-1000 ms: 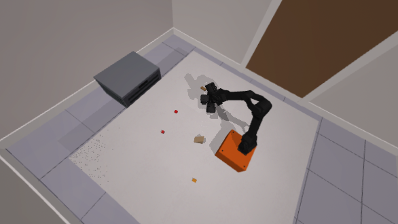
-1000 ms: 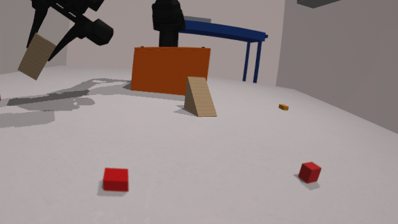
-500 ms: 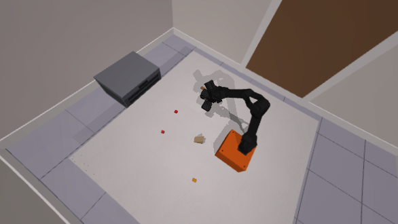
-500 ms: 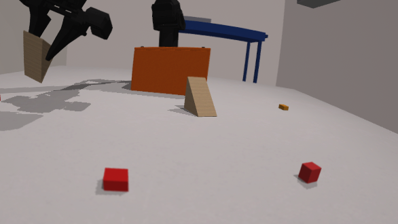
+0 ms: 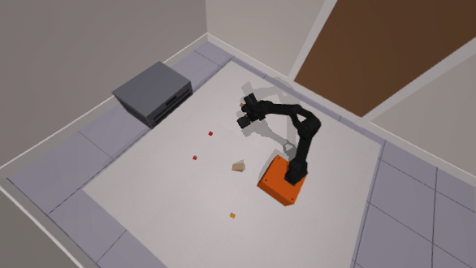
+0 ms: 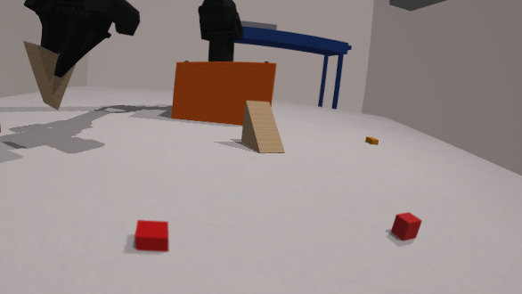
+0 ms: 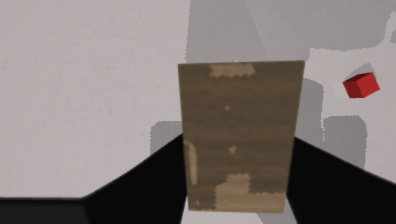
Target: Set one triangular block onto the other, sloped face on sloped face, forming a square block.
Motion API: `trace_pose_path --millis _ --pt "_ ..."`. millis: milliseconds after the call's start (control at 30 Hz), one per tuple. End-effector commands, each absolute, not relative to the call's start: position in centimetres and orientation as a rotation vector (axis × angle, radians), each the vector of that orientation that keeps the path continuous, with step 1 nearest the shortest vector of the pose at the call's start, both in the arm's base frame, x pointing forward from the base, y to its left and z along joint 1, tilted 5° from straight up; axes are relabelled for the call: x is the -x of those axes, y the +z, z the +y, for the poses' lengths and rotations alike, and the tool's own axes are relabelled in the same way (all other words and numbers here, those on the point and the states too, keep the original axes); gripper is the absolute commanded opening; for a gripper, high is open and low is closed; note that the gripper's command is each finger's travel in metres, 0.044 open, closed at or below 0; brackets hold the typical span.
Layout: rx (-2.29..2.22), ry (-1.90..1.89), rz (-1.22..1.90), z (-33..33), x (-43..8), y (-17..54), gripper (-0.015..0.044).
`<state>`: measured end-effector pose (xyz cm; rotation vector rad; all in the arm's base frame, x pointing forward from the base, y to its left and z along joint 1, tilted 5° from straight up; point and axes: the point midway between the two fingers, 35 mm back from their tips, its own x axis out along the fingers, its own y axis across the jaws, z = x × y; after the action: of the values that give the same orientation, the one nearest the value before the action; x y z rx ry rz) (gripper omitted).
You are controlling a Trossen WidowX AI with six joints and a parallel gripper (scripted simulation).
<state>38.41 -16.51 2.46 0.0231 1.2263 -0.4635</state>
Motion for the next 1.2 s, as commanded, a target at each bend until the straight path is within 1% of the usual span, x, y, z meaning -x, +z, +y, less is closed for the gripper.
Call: trace_pose_path --millis 0,600,1167 --pt "-0.136 -0.529 1.212 -16.55 -38.60 2.53 0.0000" --pt "-0.679 -0.890 1.109 -16.67 -38.56 2.84 0.0000" --pt "-1.165 -1.255 0.936 -16.72 -38.38 3.28 0.0000"
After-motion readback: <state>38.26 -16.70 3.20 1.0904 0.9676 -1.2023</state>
